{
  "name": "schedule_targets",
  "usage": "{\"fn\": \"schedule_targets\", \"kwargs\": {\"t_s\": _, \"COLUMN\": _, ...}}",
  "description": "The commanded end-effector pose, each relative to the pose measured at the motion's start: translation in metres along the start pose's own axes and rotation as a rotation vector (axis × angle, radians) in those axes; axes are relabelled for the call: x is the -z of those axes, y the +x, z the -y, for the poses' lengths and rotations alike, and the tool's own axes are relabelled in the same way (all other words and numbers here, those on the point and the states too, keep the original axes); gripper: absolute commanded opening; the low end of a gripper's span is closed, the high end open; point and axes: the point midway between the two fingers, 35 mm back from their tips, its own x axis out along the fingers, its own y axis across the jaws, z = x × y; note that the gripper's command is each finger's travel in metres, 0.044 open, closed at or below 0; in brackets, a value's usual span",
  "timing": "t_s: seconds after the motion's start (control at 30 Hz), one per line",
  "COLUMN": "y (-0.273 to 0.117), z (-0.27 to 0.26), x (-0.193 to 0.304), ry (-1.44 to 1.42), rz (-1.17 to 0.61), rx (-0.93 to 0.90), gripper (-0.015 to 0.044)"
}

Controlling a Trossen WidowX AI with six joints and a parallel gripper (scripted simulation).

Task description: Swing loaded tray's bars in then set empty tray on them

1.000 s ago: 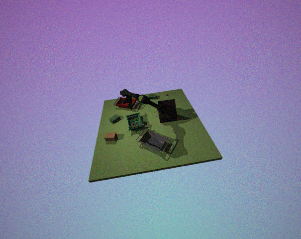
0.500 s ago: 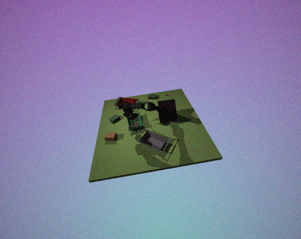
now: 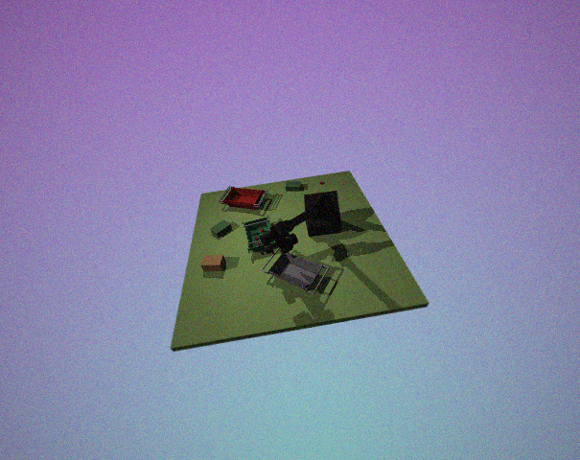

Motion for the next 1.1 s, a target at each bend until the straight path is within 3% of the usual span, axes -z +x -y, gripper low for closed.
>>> {"fn": "schedule_targets", "kwargs": {"t_s": 0.0, "y": 0.004, "z": -0.049, "x": -0.033, "ry": -0.303, "rz": 0.049, "rx": 0.018, "gripper": 0.0440}}
{"fn": "schedule_targets", "kwargs": {"t_s": 0.2, "y": 0.006, "z": -0.102, "x": -0.056, "ry": -0.616, "rz": 0.131, "rx": 0.049, "gripper": 0.0440}}
{"fn": "schedule_targets", "kwargs": {"t_s": 0.57, "y": 0.011, "z": -0.102, "x": -0.057, "ry": -0.626, "rz": 0.133, "rx": 0.049, "gripper": 0.0440}}
{"fn": "schedule_targets", "kwargs": {"t_s": 1.07, "y": 0.077, "z": -0.099, "x": -0.064, "ry": -0.633, "rz": 0.124, "rx": 0.037, "gripper": 0.0440}}
